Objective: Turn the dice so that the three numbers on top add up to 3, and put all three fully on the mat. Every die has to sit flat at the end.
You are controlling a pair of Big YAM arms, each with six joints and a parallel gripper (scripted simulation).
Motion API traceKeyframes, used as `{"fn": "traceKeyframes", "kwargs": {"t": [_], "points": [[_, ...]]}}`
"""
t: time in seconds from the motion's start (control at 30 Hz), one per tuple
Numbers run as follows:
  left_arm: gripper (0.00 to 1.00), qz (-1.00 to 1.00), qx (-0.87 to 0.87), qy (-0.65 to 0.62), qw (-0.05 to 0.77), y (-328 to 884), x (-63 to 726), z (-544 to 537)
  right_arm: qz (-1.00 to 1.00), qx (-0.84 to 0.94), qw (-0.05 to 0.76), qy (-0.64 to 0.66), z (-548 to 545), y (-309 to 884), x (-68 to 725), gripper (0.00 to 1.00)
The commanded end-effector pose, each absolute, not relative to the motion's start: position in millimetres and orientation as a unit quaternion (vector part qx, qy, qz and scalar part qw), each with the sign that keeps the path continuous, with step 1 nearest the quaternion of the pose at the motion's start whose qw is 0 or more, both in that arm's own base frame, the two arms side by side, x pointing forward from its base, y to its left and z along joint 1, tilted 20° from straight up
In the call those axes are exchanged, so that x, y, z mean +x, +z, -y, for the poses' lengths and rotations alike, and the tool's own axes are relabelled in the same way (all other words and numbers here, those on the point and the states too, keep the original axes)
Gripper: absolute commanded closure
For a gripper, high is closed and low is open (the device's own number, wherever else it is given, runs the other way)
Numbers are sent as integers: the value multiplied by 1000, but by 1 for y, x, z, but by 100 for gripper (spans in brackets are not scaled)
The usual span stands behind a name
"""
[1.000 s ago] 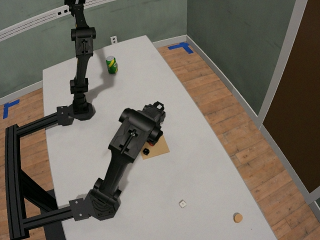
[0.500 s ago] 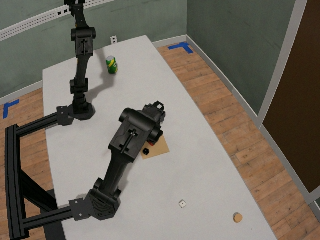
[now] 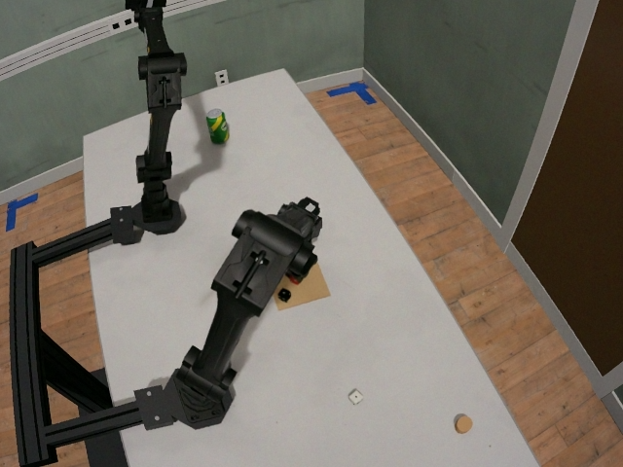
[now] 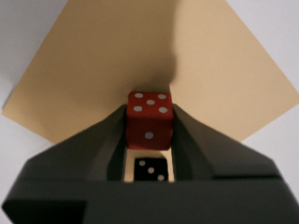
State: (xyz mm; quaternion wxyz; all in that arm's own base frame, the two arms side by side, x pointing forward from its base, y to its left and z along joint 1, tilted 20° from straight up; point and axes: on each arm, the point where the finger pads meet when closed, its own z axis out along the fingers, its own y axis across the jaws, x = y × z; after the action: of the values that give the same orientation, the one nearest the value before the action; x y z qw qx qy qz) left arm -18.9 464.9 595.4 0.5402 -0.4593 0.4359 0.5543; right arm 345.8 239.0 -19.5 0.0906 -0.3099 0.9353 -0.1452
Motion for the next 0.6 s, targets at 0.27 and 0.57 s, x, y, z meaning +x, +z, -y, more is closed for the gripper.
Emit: {"fn": "traceKeyframes", "kwargs": {"t": [0.27, 0.57], "points": [[0, -434, -459, 563, 533, 599, -25, -459, -935, -311, 108, -135, -256, -18, 357, 80], [0, -434, -459, 563, 533, 599, -25, -459, -935, -311, 108, -135, -256, -18, 357, 80]]}}
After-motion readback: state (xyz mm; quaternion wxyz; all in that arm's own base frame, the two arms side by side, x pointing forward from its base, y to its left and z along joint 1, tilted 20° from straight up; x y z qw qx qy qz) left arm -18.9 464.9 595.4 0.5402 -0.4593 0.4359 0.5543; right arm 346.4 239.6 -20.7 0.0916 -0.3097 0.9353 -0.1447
